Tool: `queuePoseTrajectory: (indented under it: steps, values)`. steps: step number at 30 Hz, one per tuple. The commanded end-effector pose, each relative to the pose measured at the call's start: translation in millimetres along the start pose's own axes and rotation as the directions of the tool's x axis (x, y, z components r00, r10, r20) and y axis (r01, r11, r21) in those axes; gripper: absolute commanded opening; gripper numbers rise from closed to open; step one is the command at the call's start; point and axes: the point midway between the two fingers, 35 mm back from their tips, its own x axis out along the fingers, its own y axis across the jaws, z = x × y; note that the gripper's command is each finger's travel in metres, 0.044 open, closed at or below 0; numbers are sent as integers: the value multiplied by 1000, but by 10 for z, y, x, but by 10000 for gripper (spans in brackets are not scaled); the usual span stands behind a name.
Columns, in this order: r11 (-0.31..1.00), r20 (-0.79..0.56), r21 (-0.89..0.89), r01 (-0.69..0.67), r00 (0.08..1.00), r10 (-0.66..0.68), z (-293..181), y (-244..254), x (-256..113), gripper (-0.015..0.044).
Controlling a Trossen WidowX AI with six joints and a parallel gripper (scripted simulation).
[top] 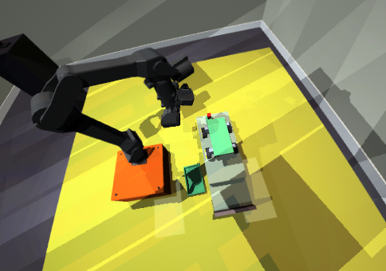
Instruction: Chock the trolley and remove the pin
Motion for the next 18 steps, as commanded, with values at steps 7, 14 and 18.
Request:
queuePoseTrajectory:
  steps: [7,14,18]
  values:
    - [999,-1,-50,2,1000,-2,64,-170,12,0]
    - [998,0,-65,4,1000,-4,145,-380,24,0]
    - [998,0,-67,5,1000,-5,190,-500,30,0]
